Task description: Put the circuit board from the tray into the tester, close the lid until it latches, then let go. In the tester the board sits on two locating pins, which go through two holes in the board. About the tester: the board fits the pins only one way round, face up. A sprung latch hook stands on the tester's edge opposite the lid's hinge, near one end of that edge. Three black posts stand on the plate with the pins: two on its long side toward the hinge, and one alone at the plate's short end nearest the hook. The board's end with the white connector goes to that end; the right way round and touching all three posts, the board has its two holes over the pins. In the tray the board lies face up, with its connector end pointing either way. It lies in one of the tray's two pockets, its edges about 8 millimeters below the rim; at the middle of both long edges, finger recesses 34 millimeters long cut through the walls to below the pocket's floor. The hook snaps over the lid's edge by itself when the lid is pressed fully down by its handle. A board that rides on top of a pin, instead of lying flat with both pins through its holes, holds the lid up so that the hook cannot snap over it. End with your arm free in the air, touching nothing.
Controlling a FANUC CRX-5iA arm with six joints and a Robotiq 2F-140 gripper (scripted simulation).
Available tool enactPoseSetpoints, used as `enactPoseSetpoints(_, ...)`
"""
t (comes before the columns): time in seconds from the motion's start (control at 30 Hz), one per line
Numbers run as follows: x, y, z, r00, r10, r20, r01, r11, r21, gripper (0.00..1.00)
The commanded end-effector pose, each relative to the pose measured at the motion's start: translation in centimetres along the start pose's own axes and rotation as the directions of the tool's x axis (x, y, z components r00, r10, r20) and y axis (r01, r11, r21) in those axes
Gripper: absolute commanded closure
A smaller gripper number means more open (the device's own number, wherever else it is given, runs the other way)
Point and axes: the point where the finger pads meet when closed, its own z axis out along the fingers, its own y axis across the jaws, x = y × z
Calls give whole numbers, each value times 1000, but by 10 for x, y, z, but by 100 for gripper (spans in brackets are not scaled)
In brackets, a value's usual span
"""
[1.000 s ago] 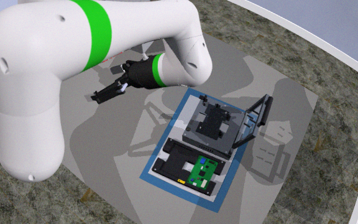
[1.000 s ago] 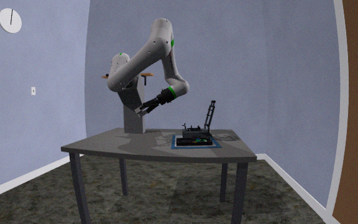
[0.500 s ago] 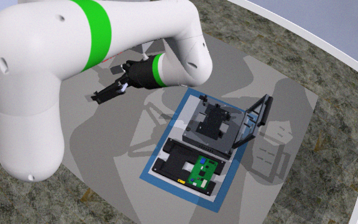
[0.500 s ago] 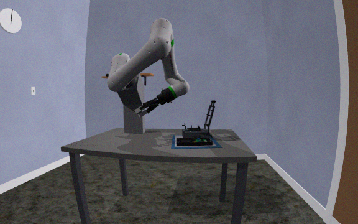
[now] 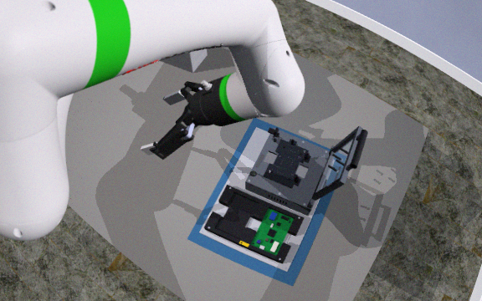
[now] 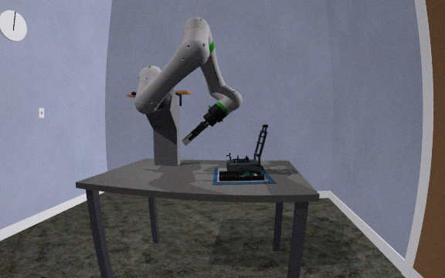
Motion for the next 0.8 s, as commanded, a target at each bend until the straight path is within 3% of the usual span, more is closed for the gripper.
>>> enactPoseSetpoints(0.0, 23, 8, -25, 986, -140, -86, 142, 990, 12, 0)
enactPoseSetpoints(0.17, 34, 14, -41, 967, -215, -135, 217, 976, 0, 0)
enactPoseSetpoints(0.2, 44, 19, -55, 944, -280, -176, 281, 959, -17, 0)
enactPoseSetpoints(0.27, 46, 20, -58, 938, -293, -184, 294, 956, -21, 0)
enactPoseSetpoints(0.33, 55, 26, -75, 903, -363, -228, 362, 931, -49, 0)
enactPoseSetpoints(0.47, 56, 26, -77, 899, -371, -232, 369, 928, -52, 0)
enactPoseSetpoints(0.53, 70, 37, -104, 831, -476, -289, 465, 879, -110, 0)
enactPoseSetpoints(0.67, 76, 42, -118, 793, -523, -311, 505, 851, -142, 0)
enactPoseSetpoints(0.7, 81, 47, -132, 752, -570, -331, 543, 820, -178, 0)
enactPoseSetpoints(0.77, 84, 50, -139, 729, -594, -340, 562, 803, -199, 0)
